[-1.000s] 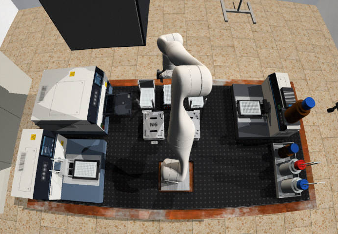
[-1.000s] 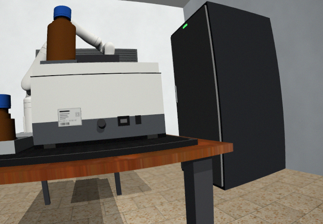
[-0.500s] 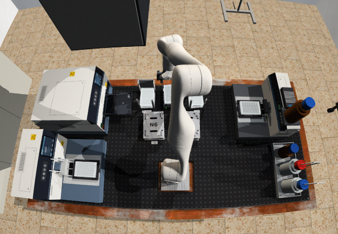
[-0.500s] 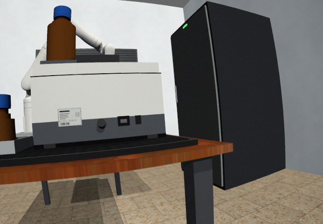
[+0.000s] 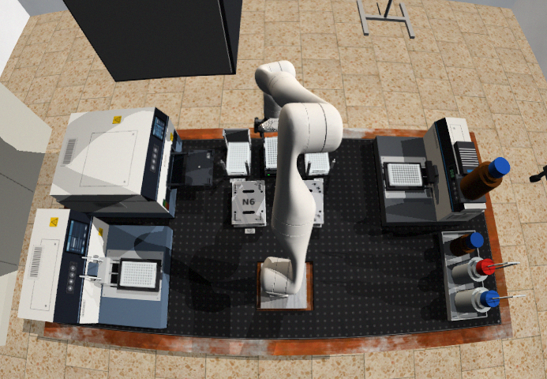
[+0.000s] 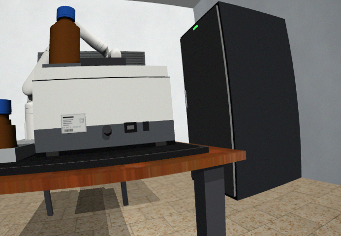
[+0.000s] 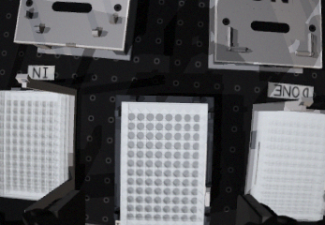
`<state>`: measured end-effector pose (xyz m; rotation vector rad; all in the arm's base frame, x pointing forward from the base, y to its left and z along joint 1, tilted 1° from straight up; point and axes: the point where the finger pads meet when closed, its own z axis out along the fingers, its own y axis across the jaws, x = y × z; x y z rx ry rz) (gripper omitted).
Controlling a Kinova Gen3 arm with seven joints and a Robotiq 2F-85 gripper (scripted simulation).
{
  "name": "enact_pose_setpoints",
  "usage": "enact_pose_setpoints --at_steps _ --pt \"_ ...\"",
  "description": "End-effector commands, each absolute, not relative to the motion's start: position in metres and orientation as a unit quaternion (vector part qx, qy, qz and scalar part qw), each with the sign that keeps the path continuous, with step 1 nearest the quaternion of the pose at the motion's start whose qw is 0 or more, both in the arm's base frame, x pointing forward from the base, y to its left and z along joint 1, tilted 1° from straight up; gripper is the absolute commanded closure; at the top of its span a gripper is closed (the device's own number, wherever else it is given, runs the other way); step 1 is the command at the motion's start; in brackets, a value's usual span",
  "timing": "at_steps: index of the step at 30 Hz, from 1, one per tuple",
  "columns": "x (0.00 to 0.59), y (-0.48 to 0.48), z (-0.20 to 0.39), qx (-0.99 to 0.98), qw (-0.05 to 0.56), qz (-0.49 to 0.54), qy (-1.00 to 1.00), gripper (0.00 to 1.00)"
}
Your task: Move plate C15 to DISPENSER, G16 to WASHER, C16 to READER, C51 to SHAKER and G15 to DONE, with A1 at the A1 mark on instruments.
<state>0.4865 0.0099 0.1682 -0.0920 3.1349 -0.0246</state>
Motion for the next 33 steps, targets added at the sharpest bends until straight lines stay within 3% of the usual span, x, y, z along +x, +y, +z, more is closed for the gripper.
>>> enact_pose_setpoints --at_steps 1,33 --pt "0.487 0.010 0.165 -0.029 0.004 -0.008 1.000 0.00" --pt "0.487 0.009 0.127 -0.029 0.004 -0.008 1.000 0.00"
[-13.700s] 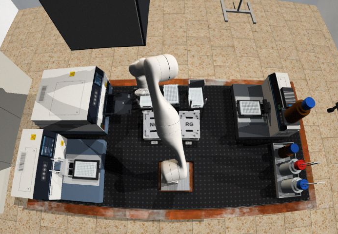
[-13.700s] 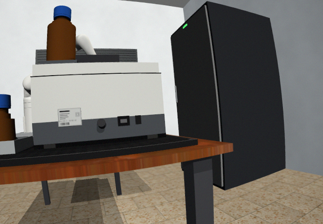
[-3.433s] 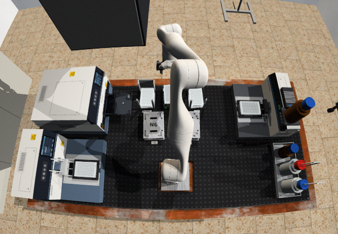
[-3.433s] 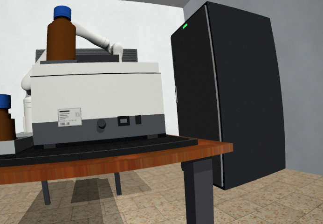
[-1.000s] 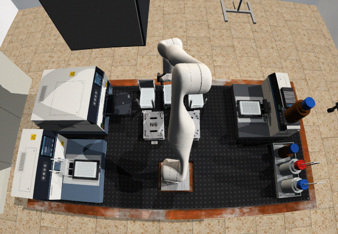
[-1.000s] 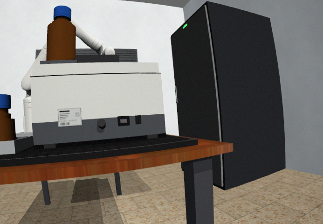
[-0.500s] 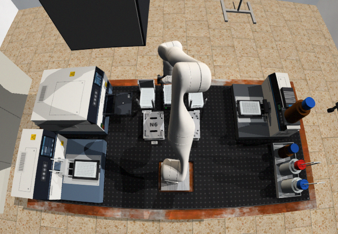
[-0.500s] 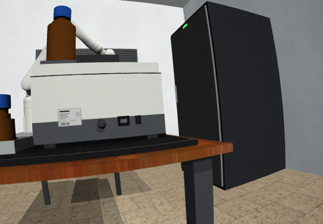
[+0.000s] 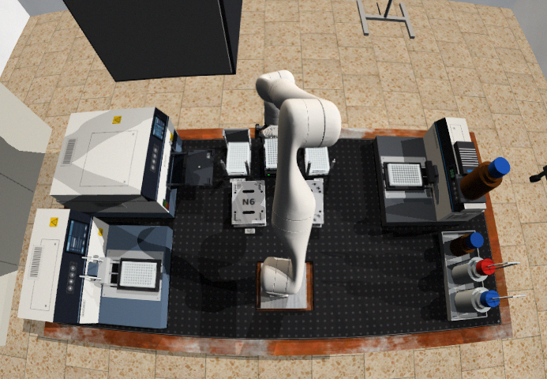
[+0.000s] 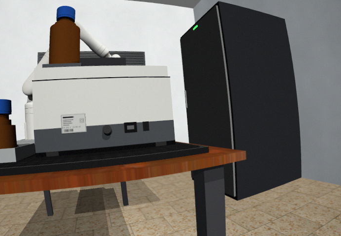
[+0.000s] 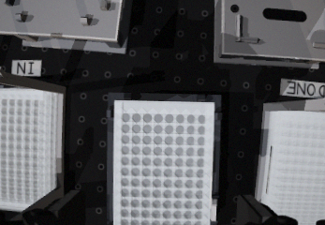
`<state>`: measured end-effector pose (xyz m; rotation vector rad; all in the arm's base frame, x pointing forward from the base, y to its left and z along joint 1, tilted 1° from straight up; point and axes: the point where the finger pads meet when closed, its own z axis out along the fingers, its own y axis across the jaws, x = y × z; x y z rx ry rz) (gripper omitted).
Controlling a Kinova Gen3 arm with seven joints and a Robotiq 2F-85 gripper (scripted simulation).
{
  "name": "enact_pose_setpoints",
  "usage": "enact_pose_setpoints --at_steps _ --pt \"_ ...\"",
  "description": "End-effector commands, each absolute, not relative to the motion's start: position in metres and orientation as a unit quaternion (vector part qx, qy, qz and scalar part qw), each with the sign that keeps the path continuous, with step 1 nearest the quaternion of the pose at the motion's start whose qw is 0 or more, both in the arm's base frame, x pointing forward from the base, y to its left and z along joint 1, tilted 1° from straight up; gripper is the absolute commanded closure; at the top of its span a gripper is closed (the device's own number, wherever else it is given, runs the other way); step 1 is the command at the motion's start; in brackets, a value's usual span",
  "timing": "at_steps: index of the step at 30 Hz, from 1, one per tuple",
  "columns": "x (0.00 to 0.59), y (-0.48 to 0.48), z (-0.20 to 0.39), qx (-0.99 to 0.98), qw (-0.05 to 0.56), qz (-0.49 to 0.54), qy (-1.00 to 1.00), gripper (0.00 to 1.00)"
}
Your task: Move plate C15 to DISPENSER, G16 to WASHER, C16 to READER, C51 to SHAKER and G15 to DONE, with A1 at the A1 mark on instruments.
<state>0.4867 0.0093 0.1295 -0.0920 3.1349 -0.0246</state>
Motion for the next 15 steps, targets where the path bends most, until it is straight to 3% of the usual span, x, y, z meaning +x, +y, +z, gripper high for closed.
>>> enact_pose_setpoints --at_steps 1,15 --pt "0.487 0.009 0.126 -0.029 0.004 -0.008 1.000 0.00" --pt "0.487 0.009 0.110 -0.029 0.004 -0.008 1.000 0.00"
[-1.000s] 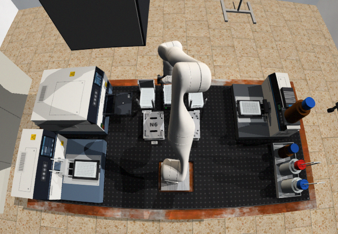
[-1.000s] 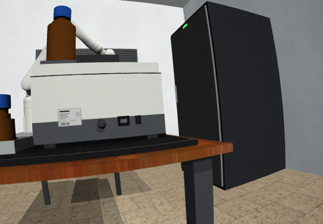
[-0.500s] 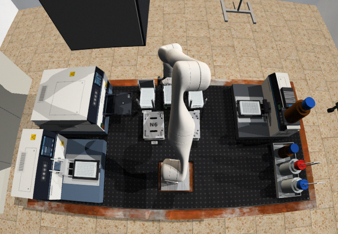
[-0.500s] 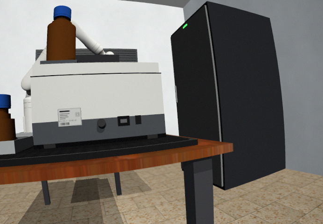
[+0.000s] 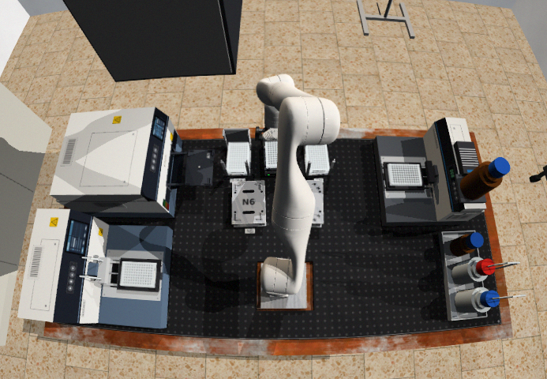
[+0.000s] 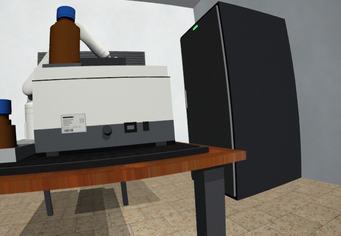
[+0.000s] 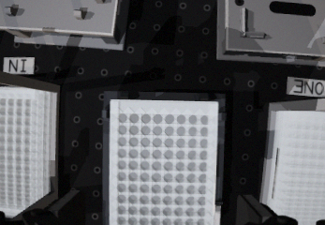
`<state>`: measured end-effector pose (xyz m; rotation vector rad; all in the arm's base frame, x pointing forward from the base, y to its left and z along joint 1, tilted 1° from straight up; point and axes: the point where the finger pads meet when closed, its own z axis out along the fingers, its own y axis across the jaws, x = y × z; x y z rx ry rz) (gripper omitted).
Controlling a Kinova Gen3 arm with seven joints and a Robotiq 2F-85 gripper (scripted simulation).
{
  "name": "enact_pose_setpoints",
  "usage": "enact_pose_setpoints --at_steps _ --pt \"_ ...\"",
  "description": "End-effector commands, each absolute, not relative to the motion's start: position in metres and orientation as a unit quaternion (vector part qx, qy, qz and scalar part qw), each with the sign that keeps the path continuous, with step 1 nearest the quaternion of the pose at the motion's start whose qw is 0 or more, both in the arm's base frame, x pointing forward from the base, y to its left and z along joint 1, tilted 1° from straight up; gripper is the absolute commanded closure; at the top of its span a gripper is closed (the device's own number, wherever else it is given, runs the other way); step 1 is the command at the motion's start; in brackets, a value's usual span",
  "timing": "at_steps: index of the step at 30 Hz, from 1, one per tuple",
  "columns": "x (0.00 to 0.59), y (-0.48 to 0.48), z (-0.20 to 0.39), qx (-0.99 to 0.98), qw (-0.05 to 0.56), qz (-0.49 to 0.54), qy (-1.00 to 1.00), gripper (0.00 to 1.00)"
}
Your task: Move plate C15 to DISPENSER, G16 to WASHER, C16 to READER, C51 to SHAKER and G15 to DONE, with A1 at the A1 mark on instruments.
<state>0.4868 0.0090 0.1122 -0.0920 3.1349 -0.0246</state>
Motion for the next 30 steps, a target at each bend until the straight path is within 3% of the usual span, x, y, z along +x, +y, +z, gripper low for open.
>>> enact_pose_setpoints --at_steps 1,30 --pt "0.487 0.009 0.109 -0.029 0.004 -0.008 1.000 0.00" --pt "0.488 0.009 0.079 -0.029 0.004 -0.008 1.000 0.00"
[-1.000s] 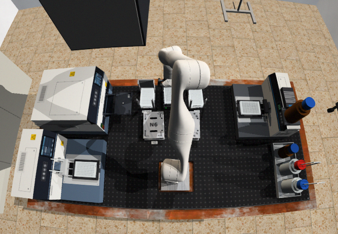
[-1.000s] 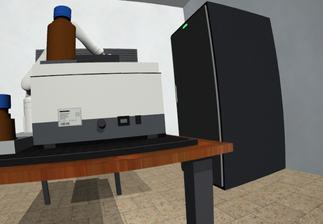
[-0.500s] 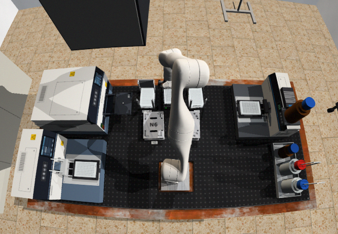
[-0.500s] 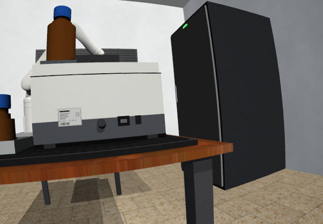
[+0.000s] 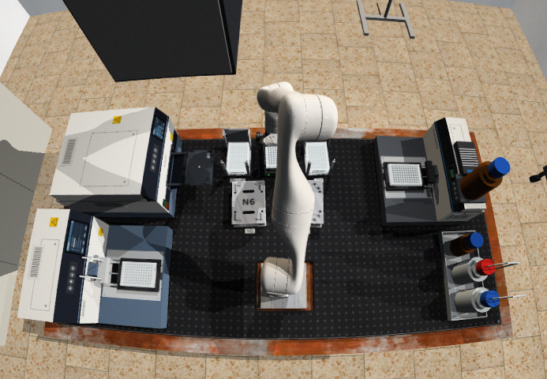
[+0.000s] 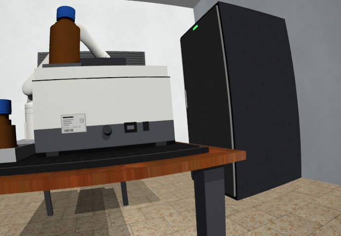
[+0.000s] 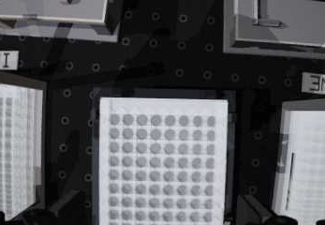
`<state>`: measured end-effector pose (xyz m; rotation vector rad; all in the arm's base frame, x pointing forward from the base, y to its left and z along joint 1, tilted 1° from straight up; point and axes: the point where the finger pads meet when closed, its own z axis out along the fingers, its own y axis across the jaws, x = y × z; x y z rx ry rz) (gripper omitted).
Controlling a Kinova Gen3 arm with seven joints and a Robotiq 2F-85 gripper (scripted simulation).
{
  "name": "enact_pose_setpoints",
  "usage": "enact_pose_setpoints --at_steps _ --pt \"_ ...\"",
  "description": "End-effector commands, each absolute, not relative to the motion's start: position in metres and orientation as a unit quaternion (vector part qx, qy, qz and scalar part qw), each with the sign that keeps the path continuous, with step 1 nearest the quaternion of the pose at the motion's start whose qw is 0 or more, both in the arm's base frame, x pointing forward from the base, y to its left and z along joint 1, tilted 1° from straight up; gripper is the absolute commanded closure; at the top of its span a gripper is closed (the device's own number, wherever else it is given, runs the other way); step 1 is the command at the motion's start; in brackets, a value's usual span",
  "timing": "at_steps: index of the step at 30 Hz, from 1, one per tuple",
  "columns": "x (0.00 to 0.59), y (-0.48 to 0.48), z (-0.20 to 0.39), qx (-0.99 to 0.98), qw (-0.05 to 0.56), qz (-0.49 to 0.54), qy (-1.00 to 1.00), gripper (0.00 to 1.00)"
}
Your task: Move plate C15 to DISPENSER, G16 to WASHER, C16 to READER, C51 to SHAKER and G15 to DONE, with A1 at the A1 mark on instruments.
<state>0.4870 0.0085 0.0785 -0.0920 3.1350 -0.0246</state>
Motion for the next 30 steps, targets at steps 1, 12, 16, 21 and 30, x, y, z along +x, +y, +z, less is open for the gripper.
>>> enact_pose_setpoints --at_steps 1,12,16,21,30 --pt "0.488 0.009 0.079 -0.029 0.004 -0.008 1.000 0.00" --pt "0.488 0.009 0.079 -0.029 0.004 -0.008 1.000 0.00" --pt "0.488 0.009 0.079 -0.029 0.004 -0.008 1.000 0.00" --pt "0.488 0.008 0.073 -0.029 0.004 -0.008 1.000 0.00" --pt "0.488 0.008 0.064 -0.029 0.004 -0.008 1.000 0.00"
